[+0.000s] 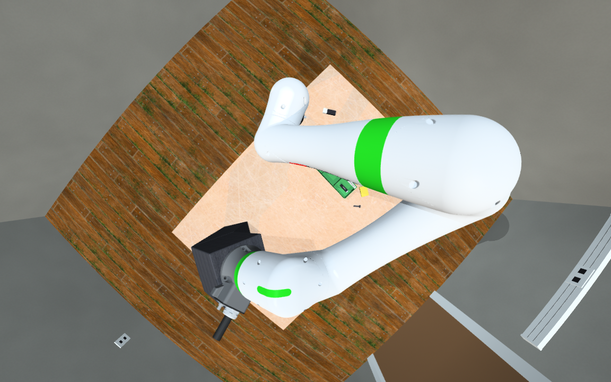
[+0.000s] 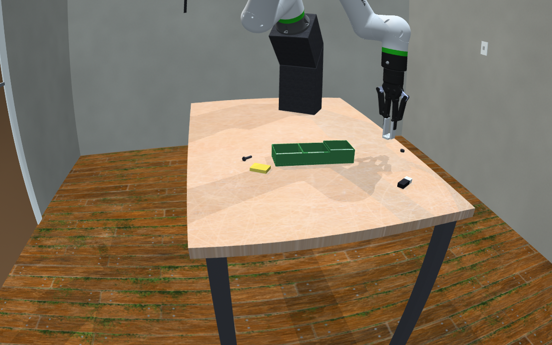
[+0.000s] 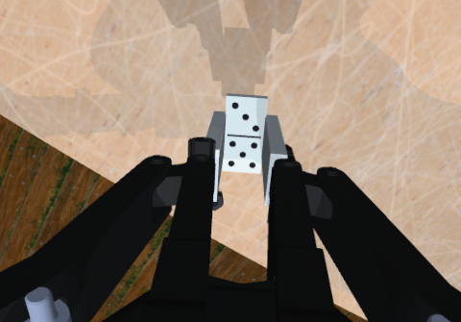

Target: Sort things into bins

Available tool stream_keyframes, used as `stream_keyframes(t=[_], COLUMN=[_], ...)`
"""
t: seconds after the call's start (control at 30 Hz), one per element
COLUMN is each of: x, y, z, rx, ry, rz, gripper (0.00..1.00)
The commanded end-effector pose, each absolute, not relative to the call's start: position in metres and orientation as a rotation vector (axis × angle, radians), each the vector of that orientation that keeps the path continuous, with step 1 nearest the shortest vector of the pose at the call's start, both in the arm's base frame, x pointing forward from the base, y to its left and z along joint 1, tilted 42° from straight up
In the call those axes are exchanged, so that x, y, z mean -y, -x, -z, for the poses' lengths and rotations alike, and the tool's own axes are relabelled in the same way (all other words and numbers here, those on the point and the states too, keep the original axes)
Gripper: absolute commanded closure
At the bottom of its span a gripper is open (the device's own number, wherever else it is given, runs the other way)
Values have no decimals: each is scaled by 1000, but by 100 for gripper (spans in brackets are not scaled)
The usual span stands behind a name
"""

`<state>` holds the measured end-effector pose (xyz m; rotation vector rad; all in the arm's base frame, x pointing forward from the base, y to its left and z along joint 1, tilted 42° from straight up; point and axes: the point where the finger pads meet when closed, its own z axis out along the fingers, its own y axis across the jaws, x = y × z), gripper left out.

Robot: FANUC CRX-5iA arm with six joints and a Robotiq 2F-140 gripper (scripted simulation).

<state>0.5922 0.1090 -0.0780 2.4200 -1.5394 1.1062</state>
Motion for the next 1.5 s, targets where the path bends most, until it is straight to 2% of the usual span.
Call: stream_keyframes(t=[0.0, 1.13, 1.47], x=[-94, 70, 125], y=[-589, -551, -539], z=[72, 7, -14], rx=[1539, 1539, 2072], ry=[-2422, -2422, -2168], rz=[-1108, -1108, -1149], gripper=[79, 79, 79])
